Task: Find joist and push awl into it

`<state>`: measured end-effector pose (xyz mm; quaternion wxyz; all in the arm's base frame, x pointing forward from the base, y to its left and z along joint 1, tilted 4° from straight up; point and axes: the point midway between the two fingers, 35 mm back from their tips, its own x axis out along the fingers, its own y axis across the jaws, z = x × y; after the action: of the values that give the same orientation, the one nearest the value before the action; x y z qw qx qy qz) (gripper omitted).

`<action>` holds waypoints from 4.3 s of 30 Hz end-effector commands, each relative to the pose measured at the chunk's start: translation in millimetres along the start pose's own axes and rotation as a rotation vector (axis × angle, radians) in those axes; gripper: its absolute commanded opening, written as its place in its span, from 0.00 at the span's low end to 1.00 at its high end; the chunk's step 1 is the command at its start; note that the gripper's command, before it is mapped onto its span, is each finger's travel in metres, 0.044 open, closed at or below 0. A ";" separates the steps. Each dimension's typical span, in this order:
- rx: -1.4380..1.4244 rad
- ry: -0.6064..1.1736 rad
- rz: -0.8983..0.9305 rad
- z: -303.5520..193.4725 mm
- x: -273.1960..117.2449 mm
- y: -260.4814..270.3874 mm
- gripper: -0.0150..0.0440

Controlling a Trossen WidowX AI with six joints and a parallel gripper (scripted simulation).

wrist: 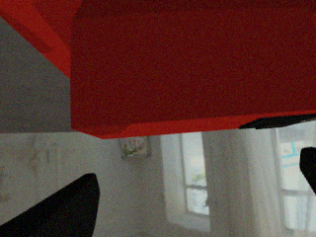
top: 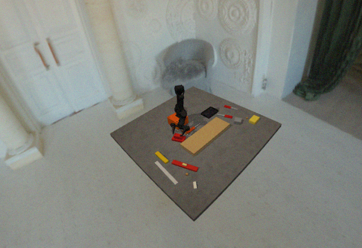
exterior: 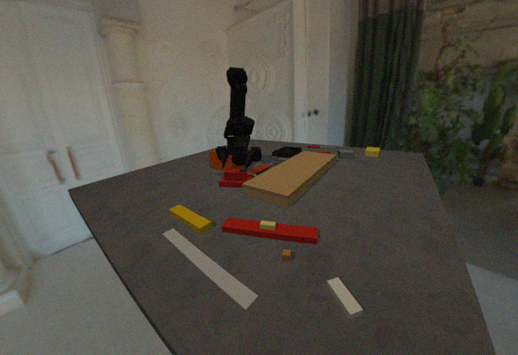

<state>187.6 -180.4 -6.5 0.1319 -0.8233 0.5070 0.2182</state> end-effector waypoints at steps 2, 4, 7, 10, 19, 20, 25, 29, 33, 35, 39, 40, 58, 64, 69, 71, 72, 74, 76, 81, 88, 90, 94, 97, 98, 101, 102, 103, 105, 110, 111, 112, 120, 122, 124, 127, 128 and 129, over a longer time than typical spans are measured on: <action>0.005 0.005 0.002 -11.8 -1.6 -1.9 1.00; 0.005 0.006 0.002 -20.4 -3.2 -3.2 1.00; 0.006 0.007 0.001 -34.1 -7.6 -4.2 1.00; 0.007 0.009 0.000 -47.8 -14.5 -3.5 1.00; 0.018 0.009 0.002 -60.8 -24.0 -0.3 1.00; 0.037 -0.006 0.000 -60.2 -22.5 -1.0 1.00; 0.337 -0.236 0.011 -49.6 -4.4 -7.7 1.00; 0.709 -0.503 0.114 -37.9 7.3 -9.6 1.00; 1.093 -0.755 0.306 -31.0 12.6 -6.3 1.00; 1.287 -0.887 0.436 -27.5 11.5 -2.3 1.00; 1.547 -1.049 0.634 -27.6 7.7 2.5 1.00; 1.573 -1.065 0.656 -27.9 7.3 2.9 1.00; 1.587 -1.068 0.666 -27.4 6.0 2.7 1.00; 1.587 -1.068 0.666 -22.4 9.0 2.4 1.00; 1.587 -1.068 0.666 -15.3 13.1 2.1 1.00; 1.587 -1.068 0.666 -12.4 14.7 2.0 1.00; 1.587 -1.068 0.666 -11.0 15.5 1.9 1.00; 1.587 -1.068 0.666 -8.1 17.0 1.8 1.00; 1.587 -1.068 0.666 -5.2 18.5 1.8 1.00; 1.587 -1.068 0.666 2.2 22.0 1.6 1.00; 1.587 -1.068 0.666 12.5 26.4 1.4 1.00; 1.587 -1.069 0.666 15.5 27.6 1.3 1.00; 1.587 -1.069 0.666 17.6 28.4 1.3 0.96; 1.587 -1.069 0.666 17.6 28.4 1.3 0.86; 1.587 -1.069 0.666 17.6 28.4 1.3 0.84; 1.587 -1.069 0.666 17.6 28.4 1.3 0.81; 1.587 -1.069 0.666 17.6 28.4 1.3 0.80; 1.587 -1.069 0.666 17.6 28.4 1.3 0.79; 1.587 -1.069 0.666 17.6 28.4 1.3 0.76; 1.587 -1.069 0.666 17.6 28.4 1.3 0.71; 1.587 -1.069 0.666 17.6 28.4 1.3 0.70; 1.587 -1.069 0.666 17.6 28.4 1.3 0.69; 1.587 -1.069 0.666 17.6 28.4 1.3 0.60; 1.587 -1.069 0.666 17.6 28.4 1.3 0.57; 1.587 -1.069 0.666 17.6 28.4 1.3 0.55; 1.587 -1.069 0.666 16.4 28.1 1.3 0.48; 1.587 -1.068 0.666 14.2 27.5 1.3 0.44; 1.587 -1.068 0.666 10.8 26.6 1.3 0.39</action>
<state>193.0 -195.9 -35.2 0.7816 -0.1104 0.5857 0.1841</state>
